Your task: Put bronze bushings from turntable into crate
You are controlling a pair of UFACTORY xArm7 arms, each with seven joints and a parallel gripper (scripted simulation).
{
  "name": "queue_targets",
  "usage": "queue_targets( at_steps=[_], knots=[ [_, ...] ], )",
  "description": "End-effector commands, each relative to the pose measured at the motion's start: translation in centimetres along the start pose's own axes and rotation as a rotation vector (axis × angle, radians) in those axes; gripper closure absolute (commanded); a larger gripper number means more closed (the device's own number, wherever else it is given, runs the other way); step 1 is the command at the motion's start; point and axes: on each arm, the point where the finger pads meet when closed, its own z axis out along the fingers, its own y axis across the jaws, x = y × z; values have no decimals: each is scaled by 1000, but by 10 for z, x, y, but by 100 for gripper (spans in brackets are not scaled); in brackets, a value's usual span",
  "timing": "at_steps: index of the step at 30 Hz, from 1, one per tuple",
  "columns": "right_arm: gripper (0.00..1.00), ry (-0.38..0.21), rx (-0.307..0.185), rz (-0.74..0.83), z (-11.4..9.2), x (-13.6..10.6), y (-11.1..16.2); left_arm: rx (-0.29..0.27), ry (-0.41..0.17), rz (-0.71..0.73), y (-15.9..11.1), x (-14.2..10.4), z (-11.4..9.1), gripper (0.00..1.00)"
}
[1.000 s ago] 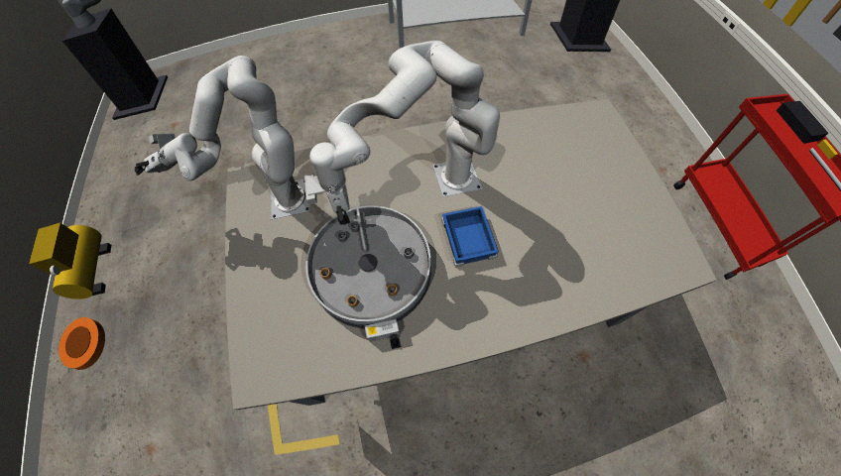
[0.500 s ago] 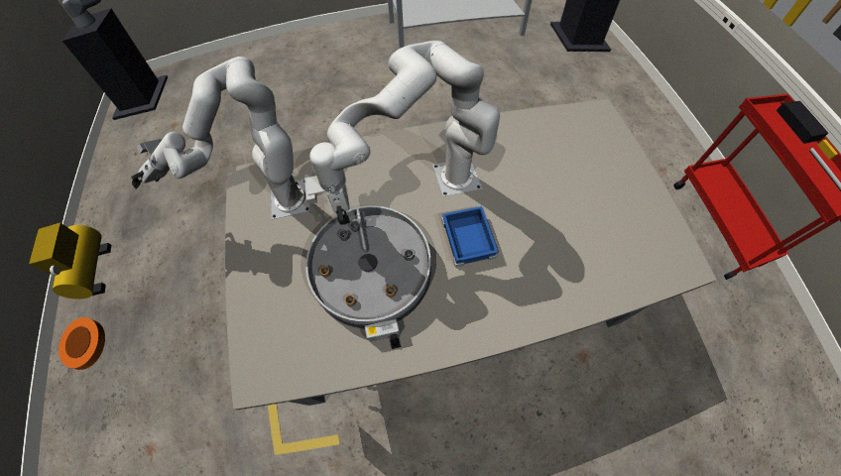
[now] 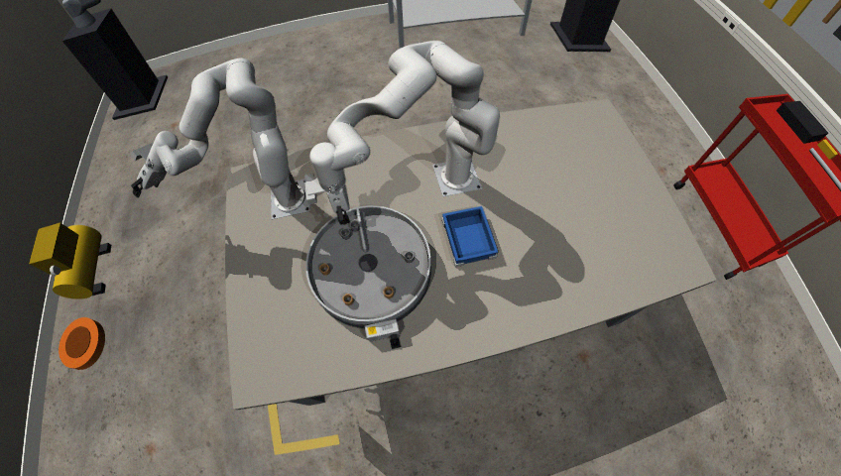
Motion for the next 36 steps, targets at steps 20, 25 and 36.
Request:
queue_targets(
  at_steps=[20, 25, 36],
  knots=[
    [0, -248, -127, -215, -1, -28, -10, 2, 4, 0, 0, 1, -2, 0],
    [0, -330, -154, -293, -6, -38, -9, 2, 4, 0, 0, 1, -2, 0],
    [0, -516, -222, -464, -26, -55, -1, 2, 4, 0, 0, 1, -2, 0]
  ],
)
